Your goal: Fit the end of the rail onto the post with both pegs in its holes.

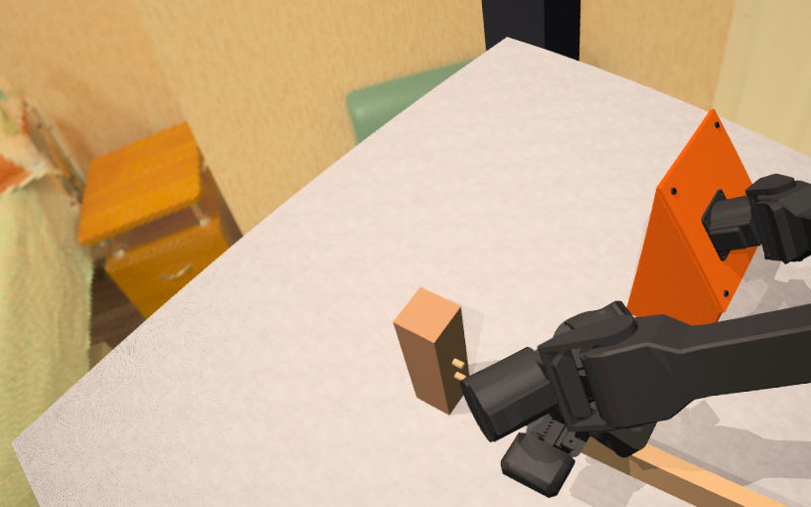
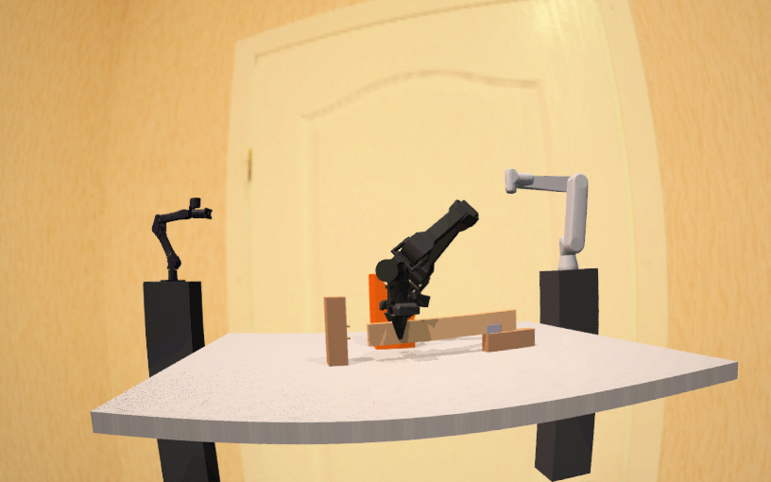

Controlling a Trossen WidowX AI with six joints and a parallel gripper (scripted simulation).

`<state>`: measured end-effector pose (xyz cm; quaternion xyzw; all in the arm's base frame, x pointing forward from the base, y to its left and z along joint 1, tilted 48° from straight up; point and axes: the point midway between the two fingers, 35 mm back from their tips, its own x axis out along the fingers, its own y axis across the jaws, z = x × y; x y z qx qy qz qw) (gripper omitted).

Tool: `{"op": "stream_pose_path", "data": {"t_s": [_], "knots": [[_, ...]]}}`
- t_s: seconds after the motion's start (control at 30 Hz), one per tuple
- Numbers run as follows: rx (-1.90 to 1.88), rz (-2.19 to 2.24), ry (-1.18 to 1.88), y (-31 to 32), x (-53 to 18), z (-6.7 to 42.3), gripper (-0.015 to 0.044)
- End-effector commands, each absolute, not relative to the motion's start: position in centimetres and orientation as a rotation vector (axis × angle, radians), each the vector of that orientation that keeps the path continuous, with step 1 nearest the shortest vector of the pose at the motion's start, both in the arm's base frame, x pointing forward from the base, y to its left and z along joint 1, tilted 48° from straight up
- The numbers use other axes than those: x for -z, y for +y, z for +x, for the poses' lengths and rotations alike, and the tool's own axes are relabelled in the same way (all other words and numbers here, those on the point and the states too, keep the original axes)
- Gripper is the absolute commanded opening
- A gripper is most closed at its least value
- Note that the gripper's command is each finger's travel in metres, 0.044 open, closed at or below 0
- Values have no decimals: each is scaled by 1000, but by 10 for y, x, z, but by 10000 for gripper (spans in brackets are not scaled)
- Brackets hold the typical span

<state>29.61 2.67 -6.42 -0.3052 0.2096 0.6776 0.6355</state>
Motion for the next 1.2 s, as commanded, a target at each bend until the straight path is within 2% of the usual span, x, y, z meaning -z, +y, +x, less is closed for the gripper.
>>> {"op": "stream_pose_path", "data": {"t_s": [0.0, 1.17], "knots": [[-1531, -701, 468, 22, 58, 300, 0], [-1531, -700, 468, 22, 58, 298, 0]]}}
